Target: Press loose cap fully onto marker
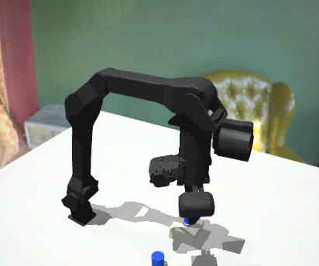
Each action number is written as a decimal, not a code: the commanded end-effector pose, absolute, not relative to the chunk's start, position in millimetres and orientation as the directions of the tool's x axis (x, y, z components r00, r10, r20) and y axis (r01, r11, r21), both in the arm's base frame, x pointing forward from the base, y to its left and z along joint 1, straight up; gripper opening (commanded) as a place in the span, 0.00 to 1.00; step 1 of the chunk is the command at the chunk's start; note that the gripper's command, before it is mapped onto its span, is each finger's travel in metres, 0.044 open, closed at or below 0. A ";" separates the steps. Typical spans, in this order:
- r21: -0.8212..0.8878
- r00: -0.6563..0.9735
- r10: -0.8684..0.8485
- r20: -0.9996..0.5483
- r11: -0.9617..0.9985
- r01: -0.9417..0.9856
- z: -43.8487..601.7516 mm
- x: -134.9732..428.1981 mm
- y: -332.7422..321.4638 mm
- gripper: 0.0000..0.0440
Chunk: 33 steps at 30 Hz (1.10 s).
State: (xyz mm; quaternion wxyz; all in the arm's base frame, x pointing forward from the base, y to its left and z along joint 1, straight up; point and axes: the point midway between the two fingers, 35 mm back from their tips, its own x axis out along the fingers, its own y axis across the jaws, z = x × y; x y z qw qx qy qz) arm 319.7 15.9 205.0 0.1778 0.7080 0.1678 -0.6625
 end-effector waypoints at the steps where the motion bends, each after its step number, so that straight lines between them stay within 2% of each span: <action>1: 0.014 0.036 0.003 -0.999 -0.884 0.468 198.5 317.8 11.5 0.76; 33: -0.095 -0.154 0.036 -0.987 -0.915 0.393 140.7 304.6 -26.1 0.74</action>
